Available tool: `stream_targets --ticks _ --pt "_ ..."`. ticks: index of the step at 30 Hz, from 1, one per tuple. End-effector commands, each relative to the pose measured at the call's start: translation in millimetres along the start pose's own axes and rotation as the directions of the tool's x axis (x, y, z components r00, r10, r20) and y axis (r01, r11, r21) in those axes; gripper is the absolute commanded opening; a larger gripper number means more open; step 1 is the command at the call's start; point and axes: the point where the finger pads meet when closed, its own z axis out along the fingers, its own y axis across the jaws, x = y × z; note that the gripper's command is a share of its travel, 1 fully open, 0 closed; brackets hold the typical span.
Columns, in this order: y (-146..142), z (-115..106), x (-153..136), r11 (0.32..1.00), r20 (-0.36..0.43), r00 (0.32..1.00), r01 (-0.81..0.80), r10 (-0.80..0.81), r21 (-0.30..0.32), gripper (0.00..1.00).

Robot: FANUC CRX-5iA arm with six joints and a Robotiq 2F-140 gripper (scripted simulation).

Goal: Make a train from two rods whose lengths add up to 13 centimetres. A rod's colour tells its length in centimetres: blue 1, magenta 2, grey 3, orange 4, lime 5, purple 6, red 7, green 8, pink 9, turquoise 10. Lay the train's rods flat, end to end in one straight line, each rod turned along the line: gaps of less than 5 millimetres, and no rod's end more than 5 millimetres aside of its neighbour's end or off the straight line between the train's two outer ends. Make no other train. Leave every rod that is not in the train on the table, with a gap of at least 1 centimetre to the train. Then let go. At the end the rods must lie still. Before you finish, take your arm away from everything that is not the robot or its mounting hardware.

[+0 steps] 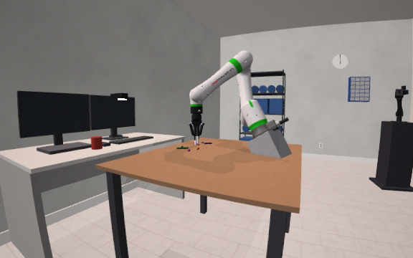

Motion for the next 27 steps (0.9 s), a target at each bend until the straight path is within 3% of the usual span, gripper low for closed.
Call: stream_targets --ticks 1,20,27 --pt "-0.1 -0.1 0.1 1.000 0.000 1.000 0.000 0.000 0.000 0.03" --pt "-0.1 -0.6 0.1 1.000 0.000 1.000 0.000 0.000 0.000 0.03" --pt "-0.1 -27.5 0.1 1.000 0.000 1.000 0.000 0.000 0.000 0.03"
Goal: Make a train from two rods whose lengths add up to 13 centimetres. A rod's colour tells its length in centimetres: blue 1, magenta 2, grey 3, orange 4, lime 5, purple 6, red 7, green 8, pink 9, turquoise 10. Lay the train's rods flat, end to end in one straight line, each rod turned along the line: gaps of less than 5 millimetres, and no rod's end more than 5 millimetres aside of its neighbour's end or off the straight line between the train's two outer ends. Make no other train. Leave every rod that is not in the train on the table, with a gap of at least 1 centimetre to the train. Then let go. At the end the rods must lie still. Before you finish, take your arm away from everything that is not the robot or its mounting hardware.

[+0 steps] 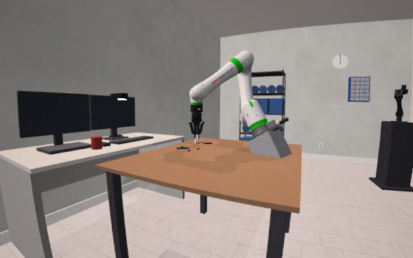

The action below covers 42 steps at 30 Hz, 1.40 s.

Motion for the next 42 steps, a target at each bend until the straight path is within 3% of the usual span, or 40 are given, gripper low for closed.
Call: stream_targets --ticks 1,6,14,27,33,42 --pt "-0.1 -22.8 0.0 1.000 0.000 1.000 0.000 0.000 0.000 0.03" --pt "-0.1 -60.6 0.0 1.000 0.000 1.000 0.000 0.000 0.000 0.03" --pt "-0.1 -86.6 0.0 1.000 0.000 1.000 0.000 0.000 0.000 0.03" --pt "-0.6 -88.1 -1.3 1.000 0.000 1.000 -0.006 0.006 0.000 0.03" --pt "-14.0 -87.7 -43.4 0.978 0.011 0.978 -0.206 0.206 -0.006 0.03" --pt "-21.8 -87.8 -76.9 0.928 0.009 0.928 -0.374 0.374 -0.009 0.03"
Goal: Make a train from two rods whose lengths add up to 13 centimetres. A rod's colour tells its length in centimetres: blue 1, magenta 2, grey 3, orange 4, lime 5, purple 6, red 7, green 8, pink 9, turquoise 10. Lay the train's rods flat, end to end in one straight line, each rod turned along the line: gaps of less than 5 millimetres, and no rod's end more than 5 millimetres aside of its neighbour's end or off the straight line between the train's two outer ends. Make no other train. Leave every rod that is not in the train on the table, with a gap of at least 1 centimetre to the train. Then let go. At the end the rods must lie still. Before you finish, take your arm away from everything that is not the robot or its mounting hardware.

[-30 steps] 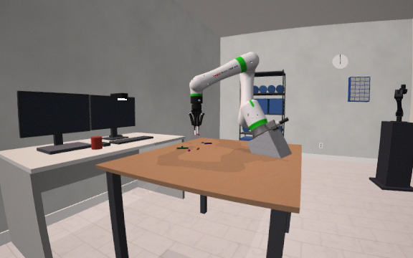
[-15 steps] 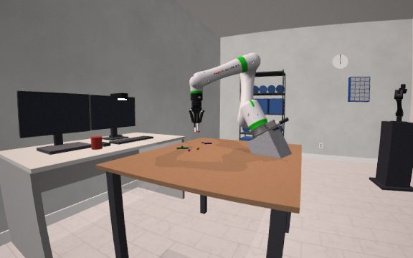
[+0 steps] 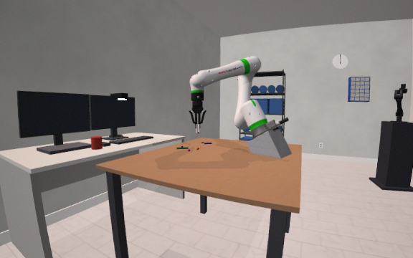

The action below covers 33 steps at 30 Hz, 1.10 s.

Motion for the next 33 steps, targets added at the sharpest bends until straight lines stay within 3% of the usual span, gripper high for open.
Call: stream_targets --ticks 1,9,25,33 --pt "1.6 -0.8 -26.0 0.990 -0.042 0.989 -0.143 0.143 0.007 0.03" --pt "6.0 0.4 -55.4 0.950 -0.046 0.948 -0.313 0.313 0.023 0.03" --pt "6.0 0.8 -55.7 0.949 -0.046 0.948 -0.314 0.315 0.024 0.03" --pt "6.0 12.1 -55.3 0.949 -0.046 0.948 -0.314 0.315 0.023 0.03"
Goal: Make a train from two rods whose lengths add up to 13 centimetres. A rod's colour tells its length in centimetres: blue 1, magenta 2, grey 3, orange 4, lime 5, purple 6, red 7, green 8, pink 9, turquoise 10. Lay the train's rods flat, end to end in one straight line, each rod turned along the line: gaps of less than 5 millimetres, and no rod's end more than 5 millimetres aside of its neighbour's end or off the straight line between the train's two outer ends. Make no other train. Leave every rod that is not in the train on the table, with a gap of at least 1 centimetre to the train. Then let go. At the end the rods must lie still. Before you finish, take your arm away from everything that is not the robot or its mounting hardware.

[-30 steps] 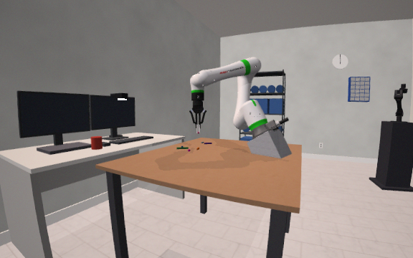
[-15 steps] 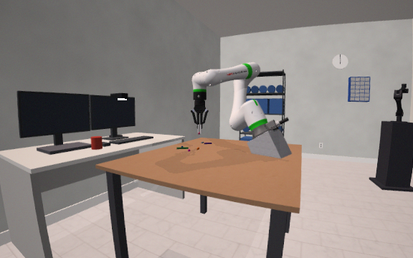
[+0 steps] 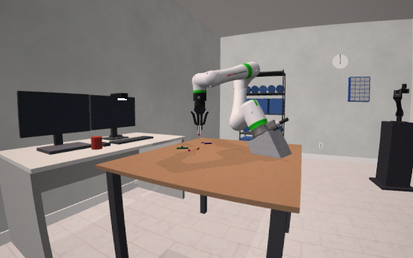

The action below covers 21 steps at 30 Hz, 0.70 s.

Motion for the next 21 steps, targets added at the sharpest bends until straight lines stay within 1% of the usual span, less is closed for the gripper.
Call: stream_targets --ticks 1,15,16,18,21 --pt "-0.3 3.8 -0.2 1.000 0.000 1.000 0.000 0.000 0.001 0.03" --pt "0.1 61.5 -1.0 1.000 0.000 1.000 0.000 0.000 0.001 0.03" --pt "0.1 64.9 -1.0 1.000 0.000 1.000 0.000 0.000 0.001 0.03" --pt "0.1 64.9 -1.0 1.000 0.000 1.000 0.000 0.000 0.001 0.03" --pt "0.1 73.1 -1.1 1.000 0.000 1.000 0.000 0.000 0.001 0.03"
